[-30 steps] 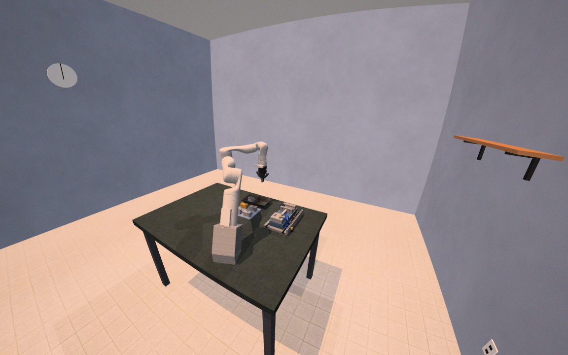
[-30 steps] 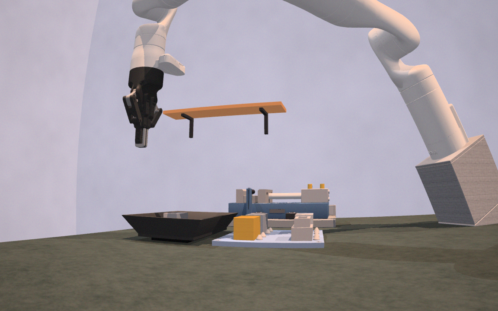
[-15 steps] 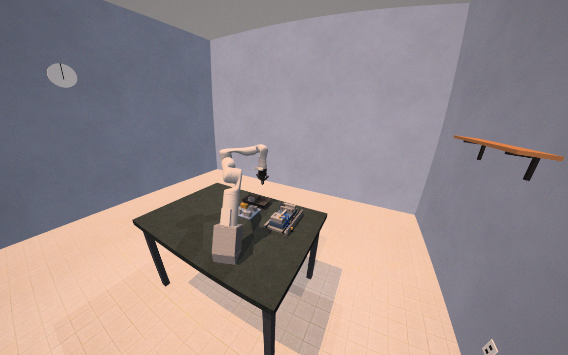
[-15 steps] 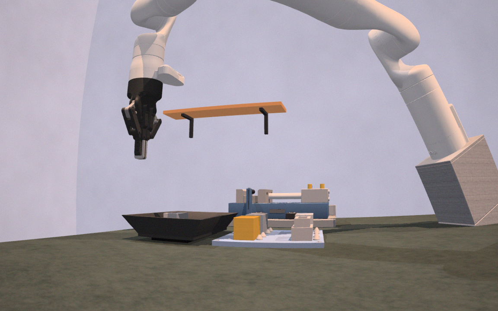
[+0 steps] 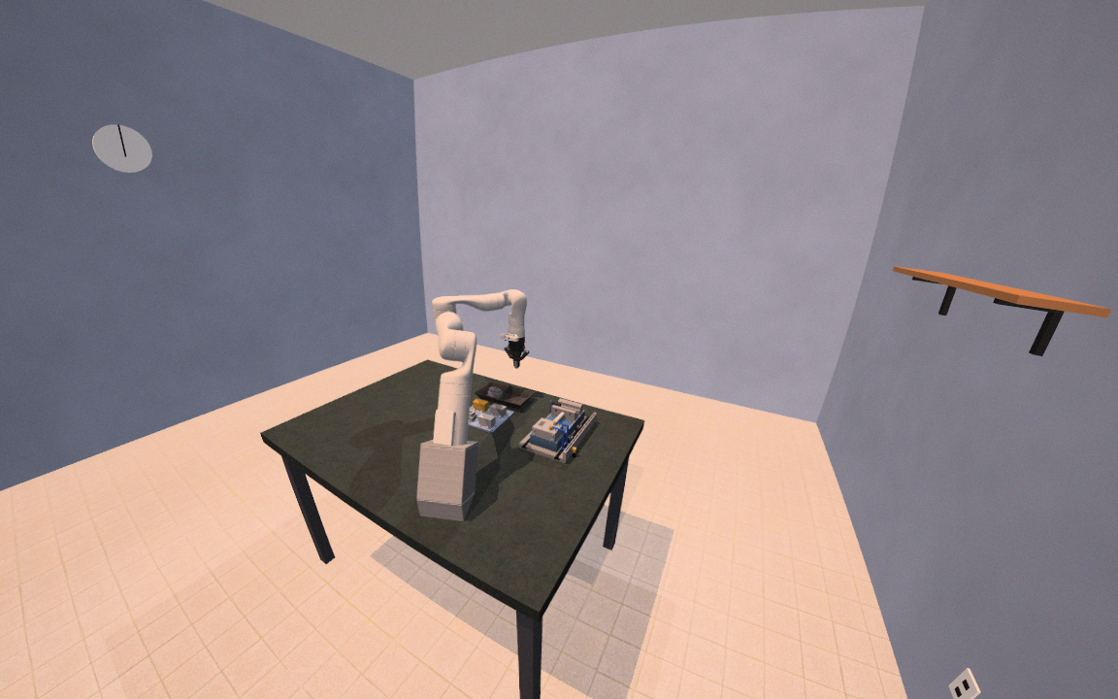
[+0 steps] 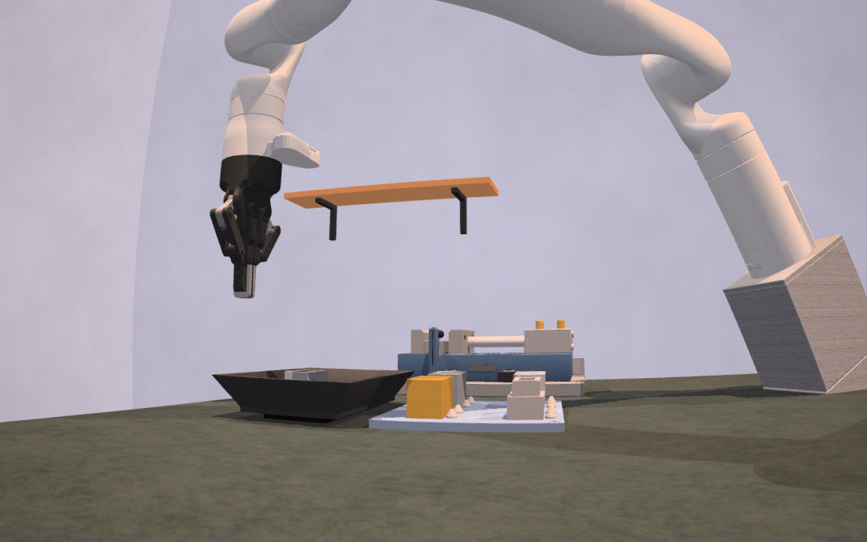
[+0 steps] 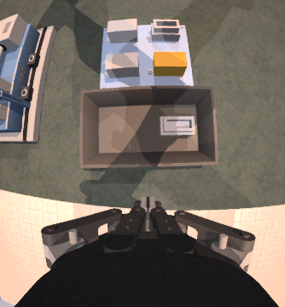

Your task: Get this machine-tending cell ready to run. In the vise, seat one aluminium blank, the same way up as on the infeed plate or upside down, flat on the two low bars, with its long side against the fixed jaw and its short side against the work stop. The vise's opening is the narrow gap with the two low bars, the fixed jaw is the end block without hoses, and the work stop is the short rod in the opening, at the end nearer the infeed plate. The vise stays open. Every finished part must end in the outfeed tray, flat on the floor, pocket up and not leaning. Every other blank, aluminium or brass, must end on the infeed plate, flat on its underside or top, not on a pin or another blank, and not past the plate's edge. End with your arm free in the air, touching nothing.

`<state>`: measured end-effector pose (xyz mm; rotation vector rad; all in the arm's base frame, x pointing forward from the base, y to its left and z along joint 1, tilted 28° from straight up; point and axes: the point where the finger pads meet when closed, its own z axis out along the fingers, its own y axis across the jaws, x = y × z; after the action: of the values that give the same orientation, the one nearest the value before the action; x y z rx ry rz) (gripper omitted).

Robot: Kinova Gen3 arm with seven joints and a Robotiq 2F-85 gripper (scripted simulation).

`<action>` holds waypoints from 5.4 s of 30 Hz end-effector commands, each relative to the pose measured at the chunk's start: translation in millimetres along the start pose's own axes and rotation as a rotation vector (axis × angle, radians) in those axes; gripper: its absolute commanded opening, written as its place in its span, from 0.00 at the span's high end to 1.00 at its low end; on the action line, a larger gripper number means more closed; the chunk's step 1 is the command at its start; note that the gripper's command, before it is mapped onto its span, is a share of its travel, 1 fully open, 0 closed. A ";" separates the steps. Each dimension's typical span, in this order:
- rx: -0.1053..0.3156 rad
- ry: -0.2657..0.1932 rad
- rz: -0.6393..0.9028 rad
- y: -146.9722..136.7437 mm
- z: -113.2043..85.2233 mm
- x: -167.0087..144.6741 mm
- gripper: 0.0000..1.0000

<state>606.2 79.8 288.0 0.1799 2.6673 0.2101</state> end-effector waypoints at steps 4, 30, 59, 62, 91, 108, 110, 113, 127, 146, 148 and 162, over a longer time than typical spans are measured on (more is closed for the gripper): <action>0.002 0.000 0.000 -0.6 4.0 0.0 1.00; 0.002 0.000 0.000 -0.6 6.9 0.0 1.00; 0.002 0.000 0.000 -0.6 4.3 0.0 1.00; 0.002 0.000 0.000 -0.5 0.7 0.0 1.00; 0.002 0.000 0.000 -0.5 -54.2 0.0 1.00; 0.003 0.003 0.000 -11.6 -56.5 -1.1 1.00; 0.005 0.005 0.000 -24.5 -54.9 -2.1 1.00; 0.008 0.011 0.001 -54.5 -51.7 -3.4 1.00; 0.011 0.024 0.002 -175.8 -46.6 5.7 1.00; 0.001 0.003 0.001 -322.1 -57.2 49.9 1.00; 0.001 0.000 0.001 -329.3 -58.3 53.1 1.00; 0.000 -0.001 0.001 -333.5 -59.0 55.1 1.00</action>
<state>500.4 -244.2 256.1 0.1797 2.6681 0.2108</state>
